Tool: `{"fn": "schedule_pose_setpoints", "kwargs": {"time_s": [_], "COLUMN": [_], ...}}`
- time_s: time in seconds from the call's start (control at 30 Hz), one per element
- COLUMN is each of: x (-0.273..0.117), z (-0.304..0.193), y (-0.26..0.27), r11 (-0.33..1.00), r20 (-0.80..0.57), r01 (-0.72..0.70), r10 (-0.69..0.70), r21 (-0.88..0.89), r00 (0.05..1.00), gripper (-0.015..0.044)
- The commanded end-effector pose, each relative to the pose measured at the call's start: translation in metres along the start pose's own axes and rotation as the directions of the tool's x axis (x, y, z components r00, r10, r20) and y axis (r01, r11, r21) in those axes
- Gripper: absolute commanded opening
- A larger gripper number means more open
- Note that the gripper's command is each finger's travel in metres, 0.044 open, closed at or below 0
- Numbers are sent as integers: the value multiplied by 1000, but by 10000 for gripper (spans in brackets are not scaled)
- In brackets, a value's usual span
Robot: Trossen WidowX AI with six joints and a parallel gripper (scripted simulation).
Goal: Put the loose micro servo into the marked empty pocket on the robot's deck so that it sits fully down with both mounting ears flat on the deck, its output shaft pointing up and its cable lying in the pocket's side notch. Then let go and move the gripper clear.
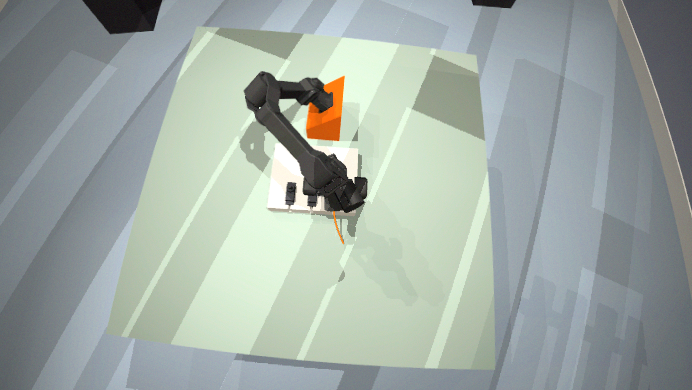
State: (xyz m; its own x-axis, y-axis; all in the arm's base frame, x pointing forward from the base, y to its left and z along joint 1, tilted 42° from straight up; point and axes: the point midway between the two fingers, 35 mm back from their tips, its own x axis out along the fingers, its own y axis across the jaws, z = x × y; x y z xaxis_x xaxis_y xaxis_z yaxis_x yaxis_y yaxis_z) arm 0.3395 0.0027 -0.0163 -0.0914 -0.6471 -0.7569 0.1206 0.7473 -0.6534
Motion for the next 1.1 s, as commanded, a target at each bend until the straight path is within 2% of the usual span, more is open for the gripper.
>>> {"fn": "schedule_pose_setpoints", "kwargs": {"time_s": [0.0, 1.07], "x": [7, 25], "z": [1, 1], "y": [0, 0], "r11": [1000, 1000], "r20": [3, 3], "r01": [4, 4], "r10": [-4, -4], "r21": [-4, -4], "r00": [1000, 1000], "gripper": [0, 0]}}
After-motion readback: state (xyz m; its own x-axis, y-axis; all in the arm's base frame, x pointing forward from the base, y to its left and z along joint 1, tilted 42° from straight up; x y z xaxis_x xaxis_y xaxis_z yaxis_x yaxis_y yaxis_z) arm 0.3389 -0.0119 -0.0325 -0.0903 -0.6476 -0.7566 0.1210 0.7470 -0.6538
